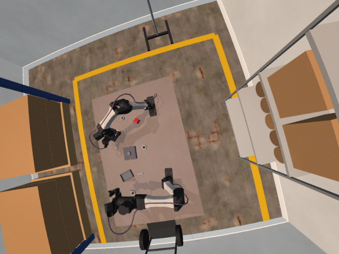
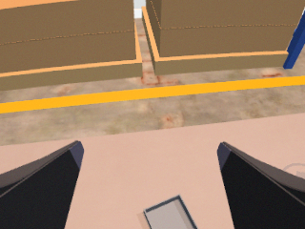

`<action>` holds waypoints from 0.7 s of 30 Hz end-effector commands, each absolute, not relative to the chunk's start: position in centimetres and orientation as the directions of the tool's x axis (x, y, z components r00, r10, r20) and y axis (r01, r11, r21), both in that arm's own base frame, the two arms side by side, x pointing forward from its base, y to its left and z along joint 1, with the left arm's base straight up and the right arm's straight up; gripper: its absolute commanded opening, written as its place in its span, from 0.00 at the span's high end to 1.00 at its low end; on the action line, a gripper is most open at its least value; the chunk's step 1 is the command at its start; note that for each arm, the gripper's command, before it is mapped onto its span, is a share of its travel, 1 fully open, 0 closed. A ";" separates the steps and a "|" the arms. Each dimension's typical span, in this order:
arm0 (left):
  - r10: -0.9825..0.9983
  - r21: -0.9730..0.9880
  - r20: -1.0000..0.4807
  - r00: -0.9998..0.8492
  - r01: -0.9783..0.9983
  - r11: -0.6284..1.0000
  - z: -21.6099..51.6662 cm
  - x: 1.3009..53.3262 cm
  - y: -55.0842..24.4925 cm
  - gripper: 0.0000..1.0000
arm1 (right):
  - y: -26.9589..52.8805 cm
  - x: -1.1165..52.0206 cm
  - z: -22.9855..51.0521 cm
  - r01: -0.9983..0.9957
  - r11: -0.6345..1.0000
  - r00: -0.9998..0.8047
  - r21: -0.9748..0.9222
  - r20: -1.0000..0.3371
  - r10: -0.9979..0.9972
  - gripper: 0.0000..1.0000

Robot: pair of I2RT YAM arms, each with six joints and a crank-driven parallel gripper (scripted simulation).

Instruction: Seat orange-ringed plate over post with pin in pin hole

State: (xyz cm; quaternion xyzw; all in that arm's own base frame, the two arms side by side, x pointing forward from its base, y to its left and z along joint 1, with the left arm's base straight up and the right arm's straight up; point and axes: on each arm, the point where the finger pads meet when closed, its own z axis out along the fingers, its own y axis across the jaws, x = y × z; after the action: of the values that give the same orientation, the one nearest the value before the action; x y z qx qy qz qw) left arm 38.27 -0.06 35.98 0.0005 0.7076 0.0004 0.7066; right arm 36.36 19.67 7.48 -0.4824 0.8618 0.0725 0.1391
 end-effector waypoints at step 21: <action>0.011 0.011 -1.000 0.001 0.002 1.000 36.2 37.9 0.0 0.00 | 20.5 35.0 8.1 -0.842 0.540 -0.515 -0.003 -0.298 -0.804 1.00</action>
State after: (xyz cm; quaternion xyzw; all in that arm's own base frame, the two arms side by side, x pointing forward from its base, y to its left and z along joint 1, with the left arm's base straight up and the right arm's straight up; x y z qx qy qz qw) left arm 38.27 -0.06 35.98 0.0005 0.7076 0.0004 0.7066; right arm 35.96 19.68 7.23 -0.4798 0.8645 0.0725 0.1310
